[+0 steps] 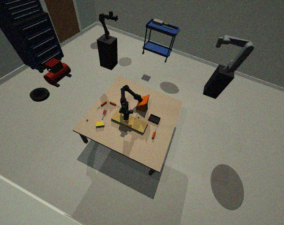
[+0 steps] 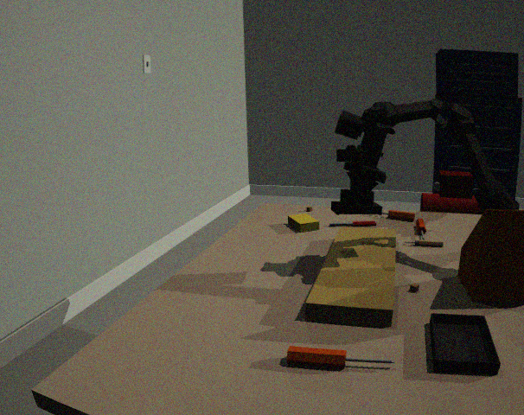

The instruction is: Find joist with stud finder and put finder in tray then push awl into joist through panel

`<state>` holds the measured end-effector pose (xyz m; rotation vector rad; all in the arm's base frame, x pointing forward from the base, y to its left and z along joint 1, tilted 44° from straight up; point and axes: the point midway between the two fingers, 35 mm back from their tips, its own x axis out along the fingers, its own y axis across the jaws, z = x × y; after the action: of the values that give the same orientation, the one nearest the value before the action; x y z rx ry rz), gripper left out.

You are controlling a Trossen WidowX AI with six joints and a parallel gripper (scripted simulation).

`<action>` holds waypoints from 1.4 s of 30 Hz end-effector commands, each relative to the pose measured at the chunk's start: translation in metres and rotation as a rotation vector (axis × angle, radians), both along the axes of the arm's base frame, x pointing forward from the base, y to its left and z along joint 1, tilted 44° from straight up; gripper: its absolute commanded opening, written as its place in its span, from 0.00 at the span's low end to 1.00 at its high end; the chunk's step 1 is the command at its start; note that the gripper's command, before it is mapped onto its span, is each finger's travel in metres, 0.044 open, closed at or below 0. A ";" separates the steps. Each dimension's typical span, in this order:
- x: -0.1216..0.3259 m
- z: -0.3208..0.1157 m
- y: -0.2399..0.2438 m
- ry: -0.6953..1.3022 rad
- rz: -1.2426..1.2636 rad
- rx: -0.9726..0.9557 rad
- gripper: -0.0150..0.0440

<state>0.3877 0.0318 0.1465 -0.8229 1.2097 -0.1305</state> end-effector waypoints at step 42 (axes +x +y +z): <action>-0.207 -0.292 0.236 0.743 0.829 -0.159 0.25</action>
<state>0.2075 0.2653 -0.1248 -1.4637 1.4199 0.7630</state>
